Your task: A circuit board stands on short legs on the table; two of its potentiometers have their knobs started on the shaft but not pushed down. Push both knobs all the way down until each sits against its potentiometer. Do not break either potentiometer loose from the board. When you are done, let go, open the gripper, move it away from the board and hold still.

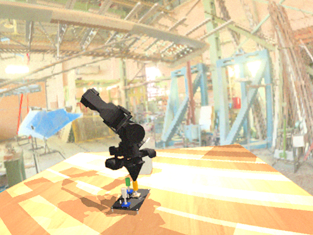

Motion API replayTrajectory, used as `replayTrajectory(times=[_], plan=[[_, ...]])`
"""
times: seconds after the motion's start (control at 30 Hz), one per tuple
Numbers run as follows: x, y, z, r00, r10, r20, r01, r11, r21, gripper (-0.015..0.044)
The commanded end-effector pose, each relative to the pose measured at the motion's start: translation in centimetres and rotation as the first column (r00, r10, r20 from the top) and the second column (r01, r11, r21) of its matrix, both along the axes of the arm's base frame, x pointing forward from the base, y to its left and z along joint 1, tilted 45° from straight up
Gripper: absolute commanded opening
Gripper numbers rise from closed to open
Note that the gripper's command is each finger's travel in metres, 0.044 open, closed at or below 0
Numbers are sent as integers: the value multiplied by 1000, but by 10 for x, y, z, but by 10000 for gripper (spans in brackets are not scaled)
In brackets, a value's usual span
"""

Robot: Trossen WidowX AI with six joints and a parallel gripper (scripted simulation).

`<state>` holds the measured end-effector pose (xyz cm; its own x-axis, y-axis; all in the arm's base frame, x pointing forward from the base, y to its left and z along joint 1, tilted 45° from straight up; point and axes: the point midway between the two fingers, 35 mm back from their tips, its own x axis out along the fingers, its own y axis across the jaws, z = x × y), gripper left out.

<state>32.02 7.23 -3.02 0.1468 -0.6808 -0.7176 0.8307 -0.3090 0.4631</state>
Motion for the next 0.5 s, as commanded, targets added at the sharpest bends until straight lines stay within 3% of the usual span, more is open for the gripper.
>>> replayTrajectory(times=[0.0, 0.47], plan=[[0, -1, -2, 1000, 5, -4, -5, 1000, -6, 0], [0, -2, -2, 1000, 5, -4, -5, 1000, -6, 0]])
